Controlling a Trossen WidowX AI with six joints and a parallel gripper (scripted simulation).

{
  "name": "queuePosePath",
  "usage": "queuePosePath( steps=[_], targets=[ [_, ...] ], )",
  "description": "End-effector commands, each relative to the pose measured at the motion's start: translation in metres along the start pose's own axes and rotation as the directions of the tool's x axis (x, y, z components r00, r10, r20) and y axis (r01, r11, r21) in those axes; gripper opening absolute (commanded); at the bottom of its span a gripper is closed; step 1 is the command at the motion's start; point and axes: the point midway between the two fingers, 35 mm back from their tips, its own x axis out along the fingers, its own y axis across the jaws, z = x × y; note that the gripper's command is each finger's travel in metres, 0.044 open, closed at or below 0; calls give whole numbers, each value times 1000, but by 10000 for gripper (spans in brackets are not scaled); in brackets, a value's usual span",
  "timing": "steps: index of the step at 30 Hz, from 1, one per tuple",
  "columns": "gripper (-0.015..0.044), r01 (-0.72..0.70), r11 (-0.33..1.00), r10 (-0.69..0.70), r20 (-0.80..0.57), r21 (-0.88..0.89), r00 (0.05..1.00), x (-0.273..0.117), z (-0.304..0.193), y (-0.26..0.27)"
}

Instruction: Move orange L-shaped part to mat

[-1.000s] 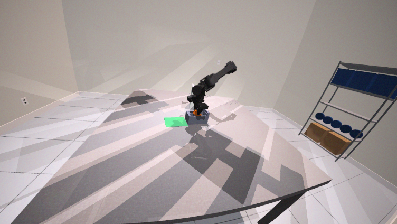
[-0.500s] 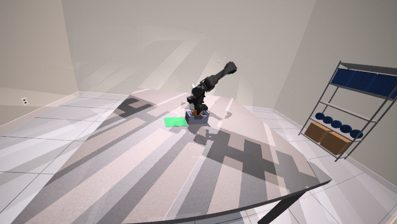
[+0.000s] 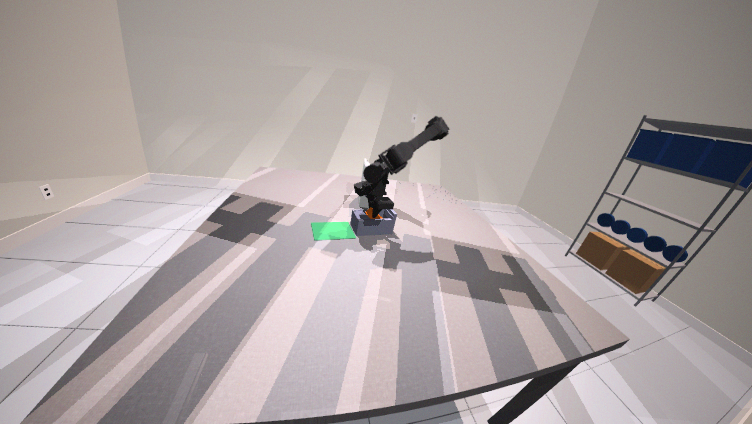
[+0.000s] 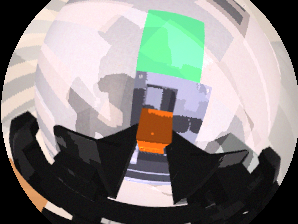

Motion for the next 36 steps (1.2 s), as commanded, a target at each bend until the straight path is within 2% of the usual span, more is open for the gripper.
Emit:
queuePosePath(
  steps=[1,36],
  targets=[
    [0,0,1000,0,0,-2,1000,-2,0,0],
    [0,1,1000,-1,-1,5,1000,-56,0,-1]
  ],
)
